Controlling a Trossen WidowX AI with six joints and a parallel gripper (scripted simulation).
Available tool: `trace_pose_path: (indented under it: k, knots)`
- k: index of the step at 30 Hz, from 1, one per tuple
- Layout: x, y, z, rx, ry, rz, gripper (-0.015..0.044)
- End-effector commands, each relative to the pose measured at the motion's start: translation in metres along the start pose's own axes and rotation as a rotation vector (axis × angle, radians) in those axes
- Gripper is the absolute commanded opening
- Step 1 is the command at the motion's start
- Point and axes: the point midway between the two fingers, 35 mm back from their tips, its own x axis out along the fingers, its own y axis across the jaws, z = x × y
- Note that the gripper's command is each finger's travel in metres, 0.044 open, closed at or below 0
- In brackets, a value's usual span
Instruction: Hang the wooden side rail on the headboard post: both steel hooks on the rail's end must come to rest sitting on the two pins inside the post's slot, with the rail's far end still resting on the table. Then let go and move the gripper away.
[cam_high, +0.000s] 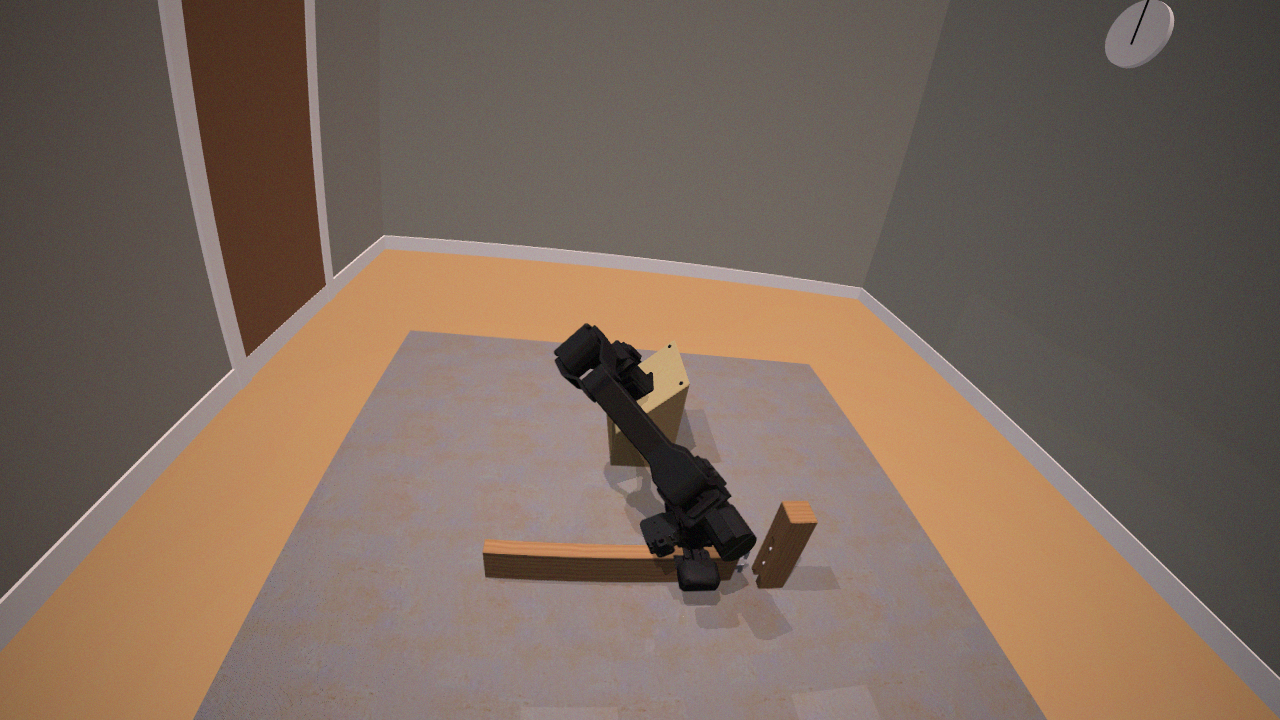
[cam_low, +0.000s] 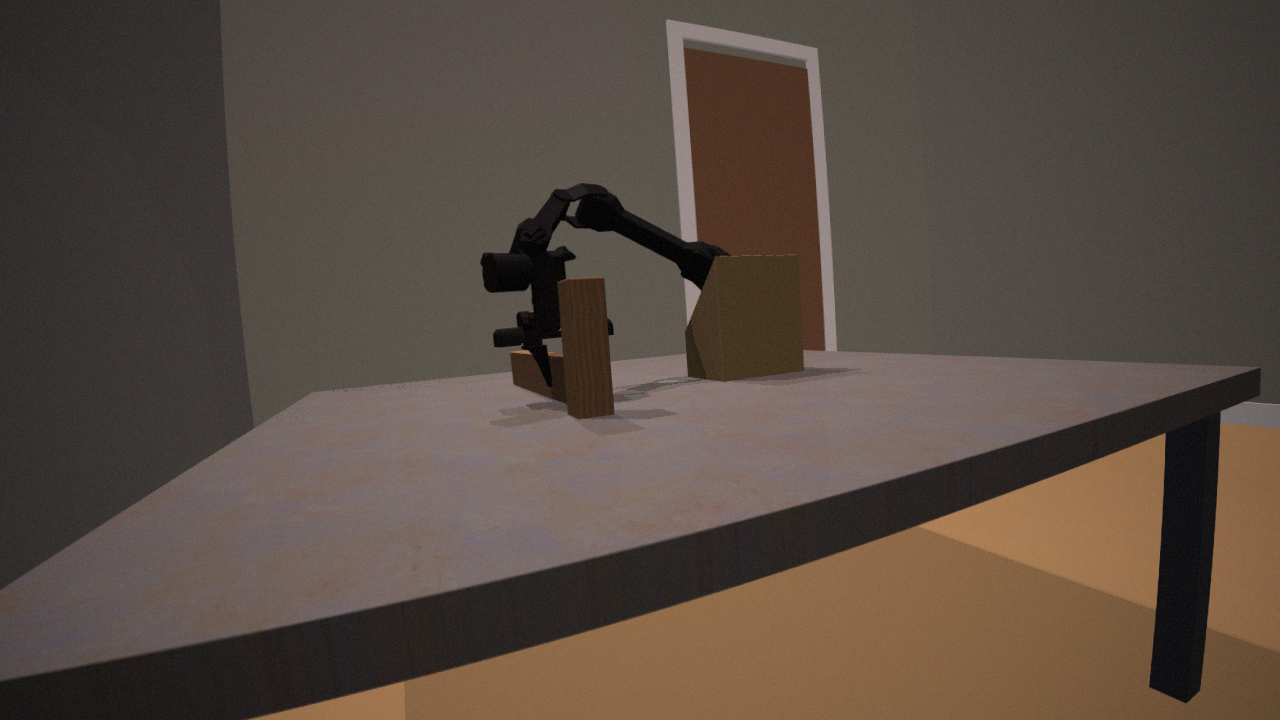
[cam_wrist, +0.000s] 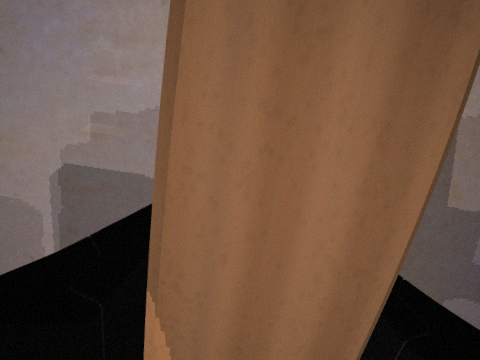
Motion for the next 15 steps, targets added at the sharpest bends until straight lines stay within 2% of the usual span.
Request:
trace_pose_path:
  k: [1,15]
  knots:
    - [-0.0101,0.0037,-0.0005,0.008,0.002,0.023,0.0000]
    - [-0.0123,0.0037,-0.0005,0.008,0.002,0.023,0.0000]
